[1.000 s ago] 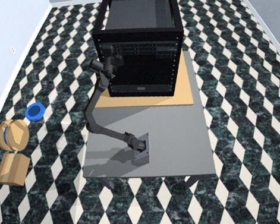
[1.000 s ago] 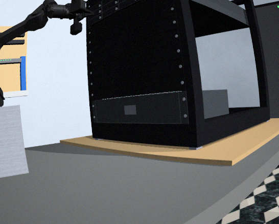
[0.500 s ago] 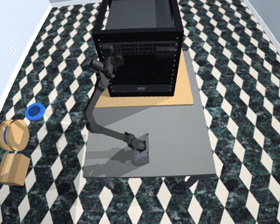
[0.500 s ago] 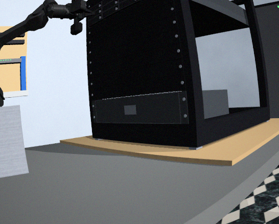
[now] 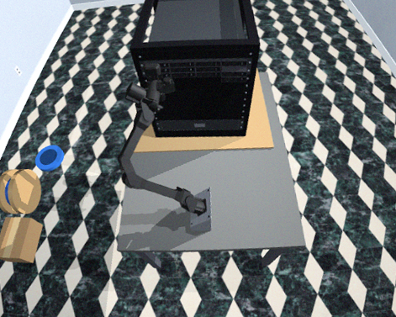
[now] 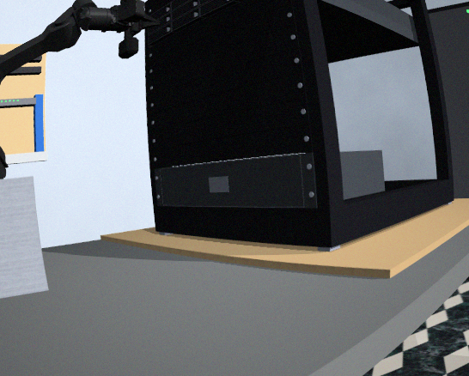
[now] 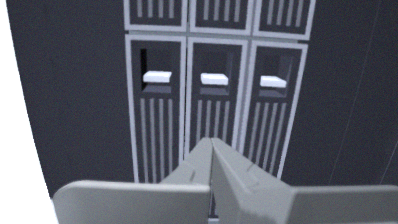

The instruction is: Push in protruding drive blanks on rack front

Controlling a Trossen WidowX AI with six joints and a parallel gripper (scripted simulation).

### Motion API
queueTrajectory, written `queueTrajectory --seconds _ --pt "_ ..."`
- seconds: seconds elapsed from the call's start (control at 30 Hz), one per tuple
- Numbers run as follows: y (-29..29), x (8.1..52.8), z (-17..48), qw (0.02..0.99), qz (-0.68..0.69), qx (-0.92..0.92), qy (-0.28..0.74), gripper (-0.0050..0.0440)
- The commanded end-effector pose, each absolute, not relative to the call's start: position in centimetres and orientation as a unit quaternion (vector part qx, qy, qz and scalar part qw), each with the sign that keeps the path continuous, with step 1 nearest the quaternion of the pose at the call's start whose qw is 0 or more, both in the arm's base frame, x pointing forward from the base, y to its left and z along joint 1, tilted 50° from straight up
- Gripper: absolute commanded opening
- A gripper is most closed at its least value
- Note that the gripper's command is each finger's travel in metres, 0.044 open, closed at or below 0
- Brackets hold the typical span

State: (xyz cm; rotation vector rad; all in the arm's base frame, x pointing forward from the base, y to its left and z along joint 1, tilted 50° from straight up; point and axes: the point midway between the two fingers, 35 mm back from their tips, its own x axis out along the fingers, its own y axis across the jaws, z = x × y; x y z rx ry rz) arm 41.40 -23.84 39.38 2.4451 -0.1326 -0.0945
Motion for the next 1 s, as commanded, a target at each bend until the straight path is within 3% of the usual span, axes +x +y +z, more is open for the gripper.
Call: queueTrajectory --seconds 0.0,0.5,0.97 --pt "-23.9 41.6 40.2 0.344 -0.029 0.937 -0.055 -0.0050" --pt "-23.1 36.0 40.2 0.344 -0.029 0.937 -0.055 -0.0050" --pt "-23.1 35.7 40.2 0.344 -0.029 0.937 -0.055 -0.0050"
